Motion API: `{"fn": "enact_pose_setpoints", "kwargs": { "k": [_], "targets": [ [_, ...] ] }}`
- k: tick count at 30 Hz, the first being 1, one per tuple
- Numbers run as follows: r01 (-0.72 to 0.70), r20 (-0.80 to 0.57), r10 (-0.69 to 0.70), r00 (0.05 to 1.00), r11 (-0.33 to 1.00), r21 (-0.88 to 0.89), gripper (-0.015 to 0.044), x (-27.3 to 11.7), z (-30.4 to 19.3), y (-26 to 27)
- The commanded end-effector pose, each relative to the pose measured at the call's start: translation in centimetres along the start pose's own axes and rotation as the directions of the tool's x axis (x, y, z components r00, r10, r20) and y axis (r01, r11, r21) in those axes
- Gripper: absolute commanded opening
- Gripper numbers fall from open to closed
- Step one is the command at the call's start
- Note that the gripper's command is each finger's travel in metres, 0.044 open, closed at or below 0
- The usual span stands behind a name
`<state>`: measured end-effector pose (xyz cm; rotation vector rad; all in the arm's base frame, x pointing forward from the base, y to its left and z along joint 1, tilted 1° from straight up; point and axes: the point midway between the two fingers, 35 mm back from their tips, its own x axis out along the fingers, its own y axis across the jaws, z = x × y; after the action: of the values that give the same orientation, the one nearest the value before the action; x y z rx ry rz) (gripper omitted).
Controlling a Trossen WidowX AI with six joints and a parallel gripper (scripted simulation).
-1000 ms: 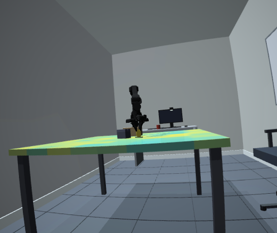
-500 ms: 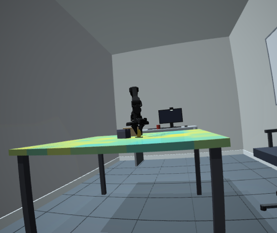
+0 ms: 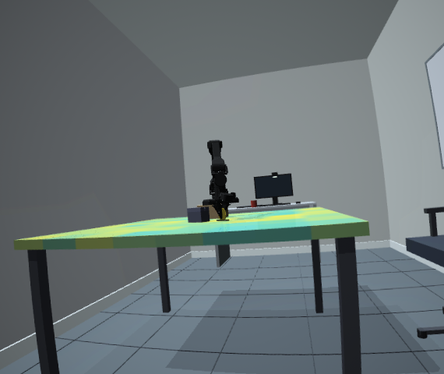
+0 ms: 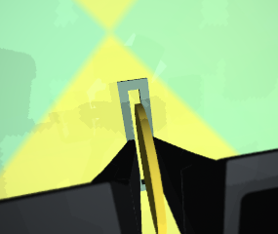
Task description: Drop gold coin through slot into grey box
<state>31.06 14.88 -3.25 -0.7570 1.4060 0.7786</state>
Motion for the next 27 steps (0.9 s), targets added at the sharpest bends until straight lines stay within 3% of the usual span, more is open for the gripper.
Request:
{"fn": "enact_pose_setpoints", "kwargs": {
  "k": [1, 13, 27],
  "targets": [
    [0.003, -0.001, -0.003, 1.000, 1.000, 0.001, 0.0000, 0.1, 0.0, 0.0],
    [0.000, 0.025, 0.000, 1.000, 1.000, -0.018, 0.0000, -0.3, 0.2, -0.1],
    [0.001, 0.016, -0.001, 1.000, 1.000, -0.011, 0.0000, -3.6, 0.4, -0.2]
  ]
}}
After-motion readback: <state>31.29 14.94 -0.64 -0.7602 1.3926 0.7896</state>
